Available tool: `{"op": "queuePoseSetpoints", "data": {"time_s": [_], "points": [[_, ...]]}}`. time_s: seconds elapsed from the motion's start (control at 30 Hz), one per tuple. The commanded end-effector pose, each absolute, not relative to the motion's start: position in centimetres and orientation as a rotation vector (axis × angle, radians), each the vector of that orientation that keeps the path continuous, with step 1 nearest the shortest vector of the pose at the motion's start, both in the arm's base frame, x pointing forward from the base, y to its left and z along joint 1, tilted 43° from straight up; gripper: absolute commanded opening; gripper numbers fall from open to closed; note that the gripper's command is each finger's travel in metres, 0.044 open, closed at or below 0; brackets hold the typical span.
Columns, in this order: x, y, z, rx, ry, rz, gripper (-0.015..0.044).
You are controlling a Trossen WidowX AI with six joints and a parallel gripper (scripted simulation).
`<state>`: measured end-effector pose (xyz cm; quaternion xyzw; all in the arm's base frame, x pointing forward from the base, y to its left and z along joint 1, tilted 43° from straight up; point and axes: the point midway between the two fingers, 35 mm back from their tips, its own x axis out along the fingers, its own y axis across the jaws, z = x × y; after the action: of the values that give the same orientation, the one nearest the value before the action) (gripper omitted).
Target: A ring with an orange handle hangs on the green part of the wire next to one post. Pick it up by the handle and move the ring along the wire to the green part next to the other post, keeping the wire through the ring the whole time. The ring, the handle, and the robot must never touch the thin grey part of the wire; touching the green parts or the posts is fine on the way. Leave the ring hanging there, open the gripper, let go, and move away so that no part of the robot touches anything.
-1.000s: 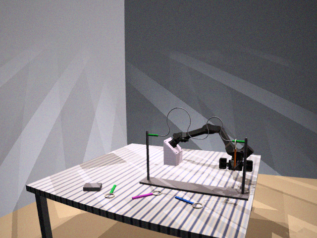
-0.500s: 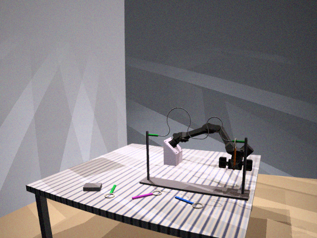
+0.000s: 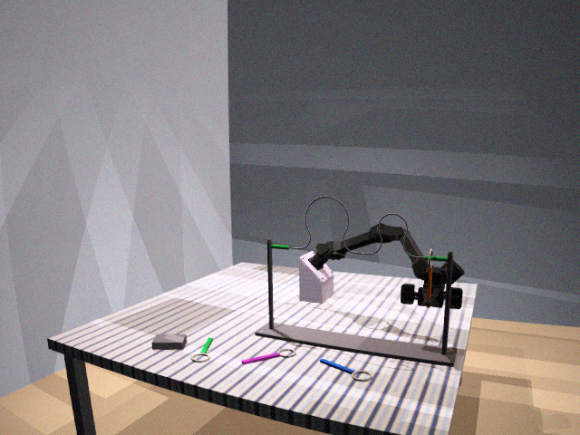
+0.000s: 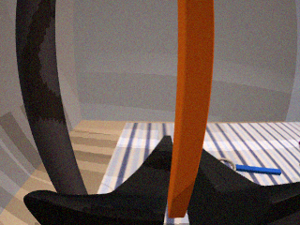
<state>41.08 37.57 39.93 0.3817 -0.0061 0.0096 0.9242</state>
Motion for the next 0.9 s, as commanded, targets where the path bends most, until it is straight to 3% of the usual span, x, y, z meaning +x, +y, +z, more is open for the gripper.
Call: {"op": "queuePoseSetpoints", "data": {"time_s": [0.0, 0.87], "points": [[41.1, 37.5, 40.0, 0.780, -0.012, 0.021, -0.0150], [37.0, 35.6, 39.1, 0.763, 0.307, 0.150, -0.0150]]}}
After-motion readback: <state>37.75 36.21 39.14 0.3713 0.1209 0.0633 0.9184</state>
